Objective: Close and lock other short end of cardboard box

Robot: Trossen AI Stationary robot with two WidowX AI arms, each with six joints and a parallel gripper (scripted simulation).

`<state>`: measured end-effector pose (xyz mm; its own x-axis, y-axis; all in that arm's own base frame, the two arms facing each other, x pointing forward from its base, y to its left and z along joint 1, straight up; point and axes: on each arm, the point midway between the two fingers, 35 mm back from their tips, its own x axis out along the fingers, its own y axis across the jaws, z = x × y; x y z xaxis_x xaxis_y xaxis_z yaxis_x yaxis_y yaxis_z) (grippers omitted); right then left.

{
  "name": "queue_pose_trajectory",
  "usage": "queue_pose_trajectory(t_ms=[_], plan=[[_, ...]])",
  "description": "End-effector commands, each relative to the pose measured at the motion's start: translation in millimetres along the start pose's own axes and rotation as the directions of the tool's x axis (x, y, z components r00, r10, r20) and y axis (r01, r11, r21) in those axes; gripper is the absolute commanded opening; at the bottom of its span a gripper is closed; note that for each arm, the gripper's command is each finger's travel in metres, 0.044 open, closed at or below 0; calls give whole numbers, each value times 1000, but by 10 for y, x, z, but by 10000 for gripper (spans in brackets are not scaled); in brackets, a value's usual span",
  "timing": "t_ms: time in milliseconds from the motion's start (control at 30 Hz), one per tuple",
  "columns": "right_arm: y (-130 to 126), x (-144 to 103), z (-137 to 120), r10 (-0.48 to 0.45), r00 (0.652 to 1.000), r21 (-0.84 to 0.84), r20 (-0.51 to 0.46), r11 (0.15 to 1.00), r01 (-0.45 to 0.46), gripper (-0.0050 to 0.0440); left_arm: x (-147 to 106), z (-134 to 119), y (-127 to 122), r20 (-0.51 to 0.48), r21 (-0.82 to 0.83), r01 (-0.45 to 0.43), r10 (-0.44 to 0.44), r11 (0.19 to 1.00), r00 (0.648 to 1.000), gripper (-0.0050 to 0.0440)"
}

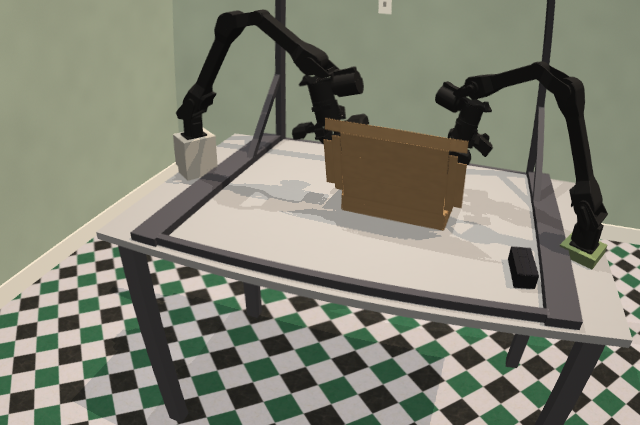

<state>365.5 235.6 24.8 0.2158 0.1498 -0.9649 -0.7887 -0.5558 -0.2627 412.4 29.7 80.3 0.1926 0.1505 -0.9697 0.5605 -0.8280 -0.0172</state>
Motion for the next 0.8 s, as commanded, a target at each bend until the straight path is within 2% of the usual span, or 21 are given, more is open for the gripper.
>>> queue_pose_trajectory(t_ms=[0, 767], plan=[[-85, -77, 0, -23, 1000, 3, -3, 1000, 23, 0, -143, -34, 20, -43, 40, -44, 45, 998, 998, 58], [-85, -77, 0, -23, 1000, 3, -3, 1000, 23, 0, 128, 14, 26, -43, 40, -44, 45, 998, 998, 58]])
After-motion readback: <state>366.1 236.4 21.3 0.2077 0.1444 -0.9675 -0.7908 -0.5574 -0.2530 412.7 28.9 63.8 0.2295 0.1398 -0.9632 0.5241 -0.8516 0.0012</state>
